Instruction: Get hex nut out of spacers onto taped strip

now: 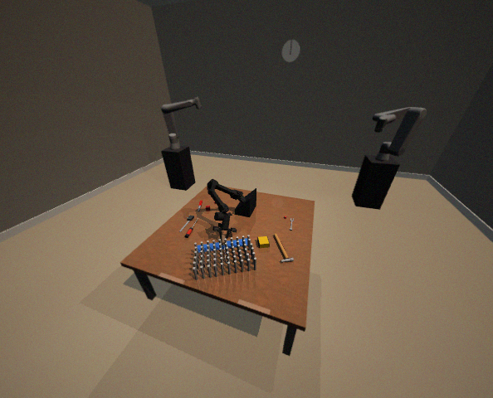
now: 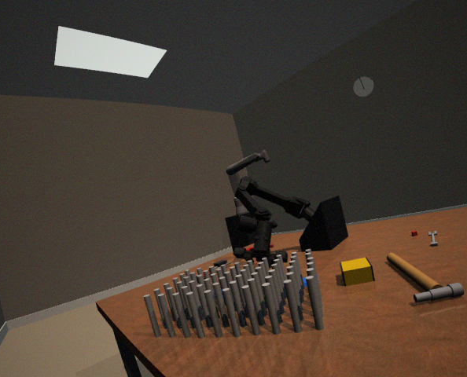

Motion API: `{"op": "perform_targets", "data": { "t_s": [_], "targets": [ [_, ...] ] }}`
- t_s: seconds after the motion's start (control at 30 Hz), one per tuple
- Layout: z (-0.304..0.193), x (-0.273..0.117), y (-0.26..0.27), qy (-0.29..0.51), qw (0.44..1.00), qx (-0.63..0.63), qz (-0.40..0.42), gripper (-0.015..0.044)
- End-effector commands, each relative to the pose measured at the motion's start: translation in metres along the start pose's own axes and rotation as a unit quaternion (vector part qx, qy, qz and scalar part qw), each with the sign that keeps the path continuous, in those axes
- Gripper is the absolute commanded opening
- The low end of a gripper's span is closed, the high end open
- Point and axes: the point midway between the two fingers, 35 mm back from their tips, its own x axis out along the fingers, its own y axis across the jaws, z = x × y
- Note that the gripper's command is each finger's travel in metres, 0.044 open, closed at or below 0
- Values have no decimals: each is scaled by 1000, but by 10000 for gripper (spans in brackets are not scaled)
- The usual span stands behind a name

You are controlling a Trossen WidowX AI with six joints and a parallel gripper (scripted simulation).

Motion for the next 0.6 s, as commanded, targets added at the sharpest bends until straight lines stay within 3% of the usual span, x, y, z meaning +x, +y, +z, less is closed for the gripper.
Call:
{"op": "perform_targets", "data": {
  "t_s": [0.0,0.57],
  "targets": [
    [1,2,-4,-7,1000,-1,-3,0],
    [-2,4,-4,-7,1000,-1,-4,0]
  ]
}}
